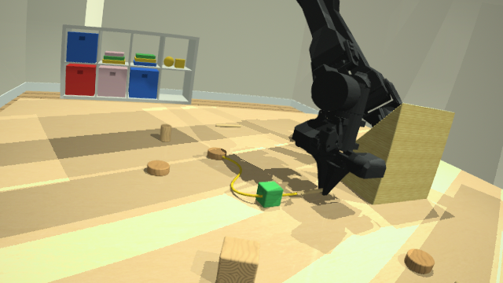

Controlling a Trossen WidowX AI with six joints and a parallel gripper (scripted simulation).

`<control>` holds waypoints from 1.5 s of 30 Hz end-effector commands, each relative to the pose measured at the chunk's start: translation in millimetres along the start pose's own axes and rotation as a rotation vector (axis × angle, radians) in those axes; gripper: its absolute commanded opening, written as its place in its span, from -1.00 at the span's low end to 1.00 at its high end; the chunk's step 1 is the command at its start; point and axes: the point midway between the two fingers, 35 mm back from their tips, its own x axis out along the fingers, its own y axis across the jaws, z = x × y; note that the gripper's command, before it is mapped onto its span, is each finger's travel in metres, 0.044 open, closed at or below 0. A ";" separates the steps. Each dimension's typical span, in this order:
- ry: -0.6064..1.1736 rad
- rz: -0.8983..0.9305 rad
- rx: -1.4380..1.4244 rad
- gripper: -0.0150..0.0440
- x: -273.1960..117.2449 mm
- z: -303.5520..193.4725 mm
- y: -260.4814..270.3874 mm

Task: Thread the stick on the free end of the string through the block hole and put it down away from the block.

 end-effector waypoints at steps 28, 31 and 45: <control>-0.008 -0.024 -0.005 0.22 -81.3 5.3 -4.4; -0.008 -0.024 -0.005 0.22 -81.3 5.3 -4.4; -0.011 -0.021 -0.006 1.00 -106.2 8.0 -3.5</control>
